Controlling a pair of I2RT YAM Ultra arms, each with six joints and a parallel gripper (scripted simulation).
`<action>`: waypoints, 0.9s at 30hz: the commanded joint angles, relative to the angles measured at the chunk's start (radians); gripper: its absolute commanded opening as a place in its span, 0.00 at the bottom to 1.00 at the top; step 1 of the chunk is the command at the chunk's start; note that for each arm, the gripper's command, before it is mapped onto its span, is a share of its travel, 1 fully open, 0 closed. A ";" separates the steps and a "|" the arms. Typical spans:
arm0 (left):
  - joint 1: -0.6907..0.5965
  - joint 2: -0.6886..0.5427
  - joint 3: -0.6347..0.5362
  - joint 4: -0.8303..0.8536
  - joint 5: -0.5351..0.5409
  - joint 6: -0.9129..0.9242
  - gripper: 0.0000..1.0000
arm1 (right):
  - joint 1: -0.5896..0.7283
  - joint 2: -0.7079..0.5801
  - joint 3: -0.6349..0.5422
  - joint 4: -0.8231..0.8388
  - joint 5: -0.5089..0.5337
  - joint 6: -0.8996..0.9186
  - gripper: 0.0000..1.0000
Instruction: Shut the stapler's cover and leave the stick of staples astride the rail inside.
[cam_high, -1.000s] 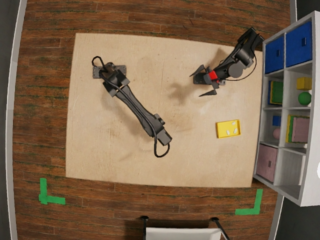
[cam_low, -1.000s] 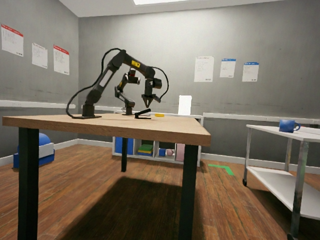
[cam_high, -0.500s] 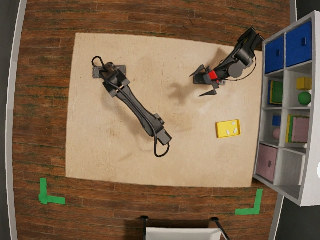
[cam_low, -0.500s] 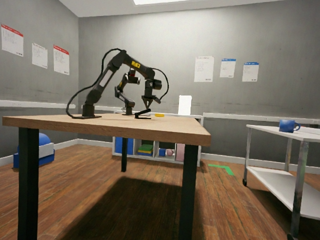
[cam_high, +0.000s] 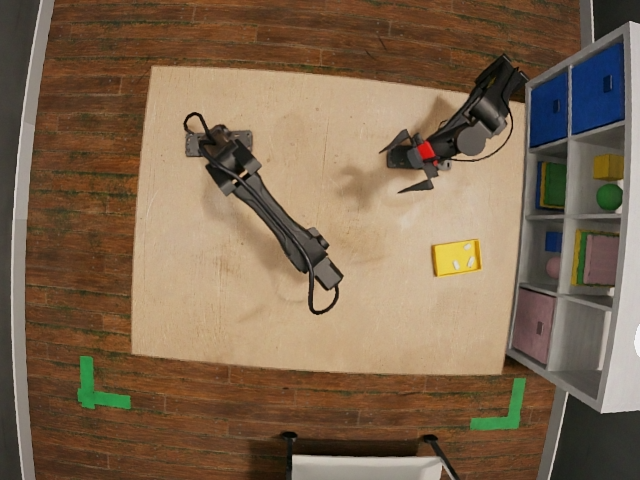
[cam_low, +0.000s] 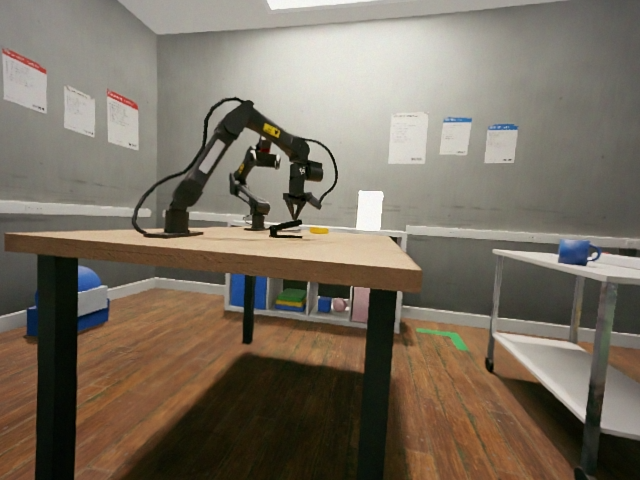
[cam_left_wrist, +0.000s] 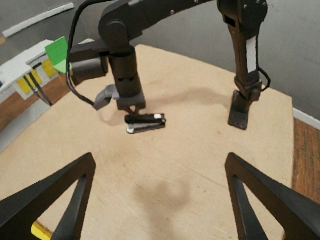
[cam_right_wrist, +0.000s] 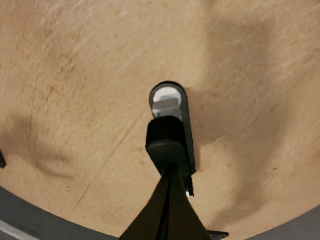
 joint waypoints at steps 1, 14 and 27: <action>-0.008 -0.010 -0.001 -0.012 0.006 0.007 1.00 | 0.010 -0.010 -0.015 0.027 0.002 0.004 0.00; -0.008 -0.010 -0.001 -0.012 0.006 0.007 1.00 | 0.010 -0.002 -0.041 0.057 0.002 0.004 0.00; -0.008 -0.010 -0.001 -0.012 0.006 0.007 1.00 | 0.010 0.005 -0.053 0.073 0.002 0.004 0.00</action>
